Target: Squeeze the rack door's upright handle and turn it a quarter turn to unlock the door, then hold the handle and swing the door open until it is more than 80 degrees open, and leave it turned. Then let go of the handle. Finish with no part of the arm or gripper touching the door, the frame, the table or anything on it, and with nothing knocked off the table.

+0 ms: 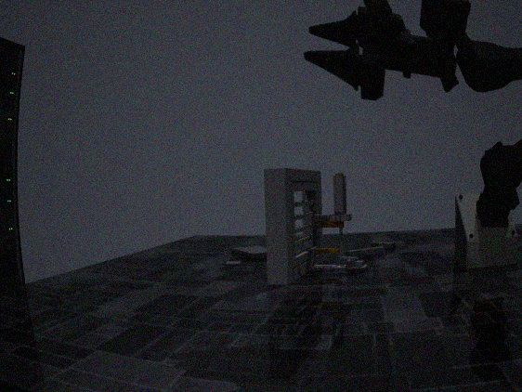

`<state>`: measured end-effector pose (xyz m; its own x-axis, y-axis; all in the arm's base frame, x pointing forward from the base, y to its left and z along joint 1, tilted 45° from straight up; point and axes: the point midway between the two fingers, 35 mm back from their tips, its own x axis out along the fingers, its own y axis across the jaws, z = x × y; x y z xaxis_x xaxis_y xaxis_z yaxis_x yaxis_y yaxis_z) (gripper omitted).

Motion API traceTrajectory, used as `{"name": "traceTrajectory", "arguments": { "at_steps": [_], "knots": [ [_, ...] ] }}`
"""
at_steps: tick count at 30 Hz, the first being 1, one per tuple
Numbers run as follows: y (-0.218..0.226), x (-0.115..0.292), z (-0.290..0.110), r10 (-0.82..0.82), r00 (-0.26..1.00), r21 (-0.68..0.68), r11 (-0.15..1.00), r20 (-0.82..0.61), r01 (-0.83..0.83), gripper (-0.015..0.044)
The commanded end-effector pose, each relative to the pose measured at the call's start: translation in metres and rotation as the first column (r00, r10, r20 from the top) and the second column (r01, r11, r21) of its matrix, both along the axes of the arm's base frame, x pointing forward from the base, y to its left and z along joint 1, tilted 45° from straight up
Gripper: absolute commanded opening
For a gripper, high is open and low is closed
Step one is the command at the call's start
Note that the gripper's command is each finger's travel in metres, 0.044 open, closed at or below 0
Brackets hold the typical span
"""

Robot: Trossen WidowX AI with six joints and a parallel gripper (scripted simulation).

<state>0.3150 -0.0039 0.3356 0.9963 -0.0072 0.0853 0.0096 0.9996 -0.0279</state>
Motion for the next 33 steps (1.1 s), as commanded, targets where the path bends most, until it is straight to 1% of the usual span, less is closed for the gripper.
{"name": "traceTrajectory", "arguments": {
  "at_steps": [1, 4, 11, 18, 33],
  "knots": [
    [0.0, 0.001, -0.001, 0.0, 1.0, -0.001, 1.0, -0.004, 0.0, 0.0374],
    [-0.003, 0.009, -0.009, -0.003, 0.998, -0.017, 1.0, -0.063, 0.002, 0.0299],
    [-0.014, 0.032, -0.037, -0.008, 0.971, -0.053, 0.999, -0.237, -0.004, 0.0299],
    [-0.027, 0.05, -0.066, -0.008, 0.915, -0.069, 0.997, -0.403, -0.022, 0.0299],
    [-0.055, 0.069, -0.131, 0.033, 0.712, -0.028, 0.997, -0.701, -0.073, 0.0299]
  ]
}}
